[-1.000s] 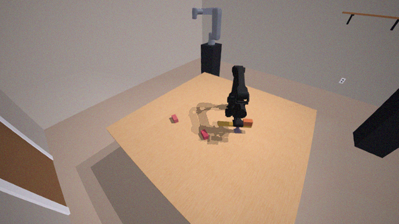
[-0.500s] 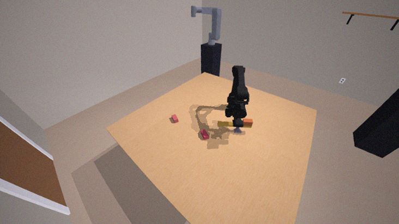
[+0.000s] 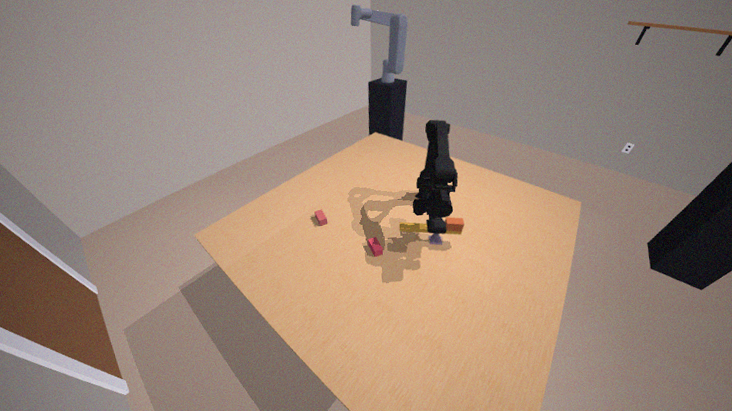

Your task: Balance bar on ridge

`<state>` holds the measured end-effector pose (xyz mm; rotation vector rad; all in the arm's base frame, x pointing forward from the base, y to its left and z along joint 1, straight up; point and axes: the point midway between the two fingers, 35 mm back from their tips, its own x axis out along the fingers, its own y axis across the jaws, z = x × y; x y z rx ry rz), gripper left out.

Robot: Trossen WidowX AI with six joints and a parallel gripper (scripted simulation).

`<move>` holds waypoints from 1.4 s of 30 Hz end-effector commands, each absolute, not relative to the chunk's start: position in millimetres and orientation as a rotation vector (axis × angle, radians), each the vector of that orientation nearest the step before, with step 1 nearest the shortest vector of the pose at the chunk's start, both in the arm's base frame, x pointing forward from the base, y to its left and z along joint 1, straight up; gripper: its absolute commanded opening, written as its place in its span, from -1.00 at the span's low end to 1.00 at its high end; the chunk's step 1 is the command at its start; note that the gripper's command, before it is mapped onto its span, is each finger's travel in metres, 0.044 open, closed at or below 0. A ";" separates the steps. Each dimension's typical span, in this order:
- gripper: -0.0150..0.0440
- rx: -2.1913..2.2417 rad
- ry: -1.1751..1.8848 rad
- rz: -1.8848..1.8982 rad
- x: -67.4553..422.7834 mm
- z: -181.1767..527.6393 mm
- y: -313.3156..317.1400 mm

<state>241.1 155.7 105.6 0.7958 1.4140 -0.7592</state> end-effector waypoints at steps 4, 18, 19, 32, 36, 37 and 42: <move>-0.49 0.795 1.414 -0.760 241.0 105.5 155.7; 0.07 0.795 1.414 -0.760 241.0 105.5 155.7; 0.07 0.795 1.414 -0.760 241.0 105.5 155.7; 0.08 0.795 1.414 -0.760 241.0 105.5 155.7; 0.08 0.795 1.414 -0.760 241.0 105.5 155.7; 0.08 0.795 1.414 -0.760 241.0 105.5 155.7; 0.09 0.795 1.414 -0.760 241.0 105.5 155.7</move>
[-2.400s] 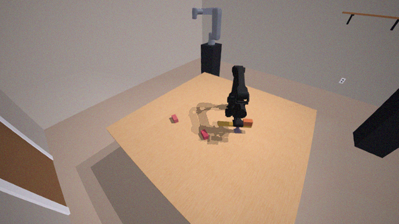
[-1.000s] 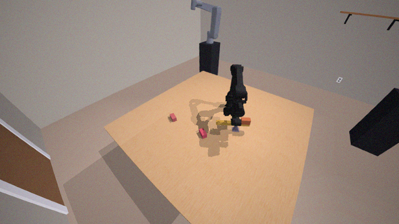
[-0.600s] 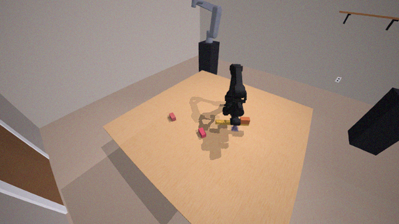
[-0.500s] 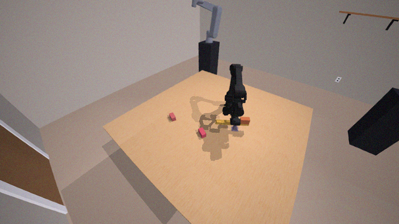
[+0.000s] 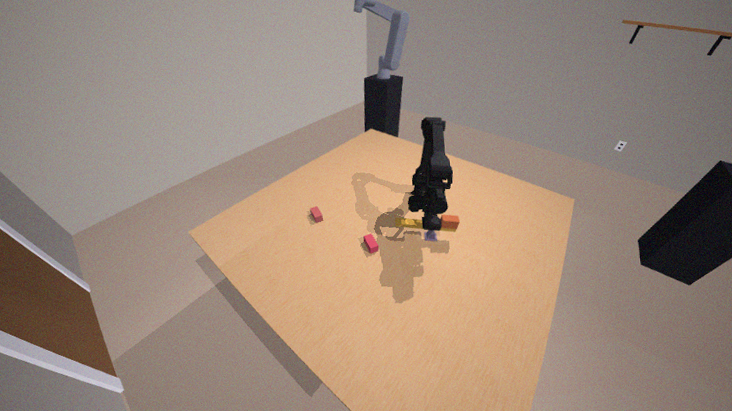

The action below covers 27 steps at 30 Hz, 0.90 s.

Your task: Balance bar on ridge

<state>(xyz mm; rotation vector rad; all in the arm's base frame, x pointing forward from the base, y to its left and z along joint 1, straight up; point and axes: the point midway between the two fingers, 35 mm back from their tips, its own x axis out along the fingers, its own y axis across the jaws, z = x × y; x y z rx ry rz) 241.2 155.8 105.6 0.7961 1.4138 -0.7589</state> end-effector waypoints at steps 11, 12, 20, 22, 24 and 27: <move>0.09 0.795 1.414 -0.760 241.0 105.5 155.7; 0.09 0.795 1.414 -0.760 241.0 105.5 155.7; 0.14 0.795 1.414 -0.760 241.0 105.5 155.7; 0.14 0.795 1.414 -0.760 241.0 105.5 155.7; 0.14 0.795 1.414 -0.760 241.0 105.5 155.7; 0.31 0.795 1.414 -0.760 241.0 105.5 155.7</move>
